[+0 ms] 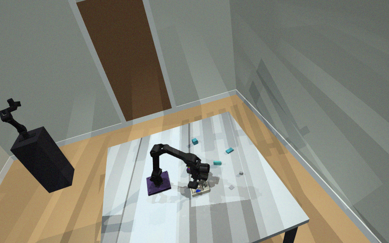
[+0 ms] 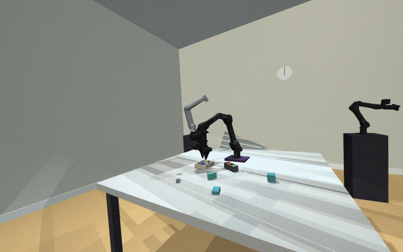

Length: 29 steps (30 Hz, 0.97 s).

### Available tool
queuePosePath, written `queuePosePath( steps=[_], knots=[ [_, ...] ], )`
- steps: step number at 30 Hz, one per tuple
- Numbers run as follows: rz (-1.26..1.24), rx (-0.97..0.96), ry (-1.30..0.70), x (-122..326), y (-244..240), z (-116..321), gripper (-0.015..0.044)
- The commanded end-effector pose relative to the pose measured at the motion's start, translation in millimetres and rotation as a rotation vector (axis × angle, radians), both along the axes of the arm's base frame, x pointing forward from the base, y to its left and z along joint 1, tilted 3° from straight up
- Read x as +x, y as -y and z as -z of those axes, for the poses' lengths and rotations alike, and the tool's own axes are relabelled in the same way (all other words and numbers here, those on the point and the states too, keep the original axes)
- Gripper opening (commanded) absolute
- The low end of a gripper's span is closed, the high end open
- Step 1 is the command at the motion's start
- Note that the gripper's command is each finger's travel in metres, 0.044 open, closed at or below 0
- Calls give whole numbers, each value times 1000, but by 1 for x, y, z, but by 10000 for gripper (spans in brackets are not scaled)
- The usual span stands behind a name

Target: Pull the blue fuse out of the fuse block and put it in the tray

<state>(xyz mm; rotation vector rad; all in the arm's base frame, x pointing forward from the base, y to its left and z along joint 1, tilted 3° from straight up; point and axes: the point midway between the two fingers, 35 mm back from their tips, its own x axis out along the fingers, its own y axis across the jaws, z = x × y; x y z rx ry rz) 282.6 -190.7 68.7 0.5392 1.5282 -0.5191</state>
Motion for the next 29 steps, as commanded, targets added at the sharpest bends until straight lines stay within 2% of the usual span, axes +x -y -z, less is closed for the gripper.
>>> queuePosePath(
  steps=[1, 4, 29],
  knots=[
    [-3, -1, 0, 1, 1, -18, 330],
    [-5, -1, -2, 1, 1, -36, 330],
    [0, 1, -2, 1, 1, -34, 330]
  ],
)
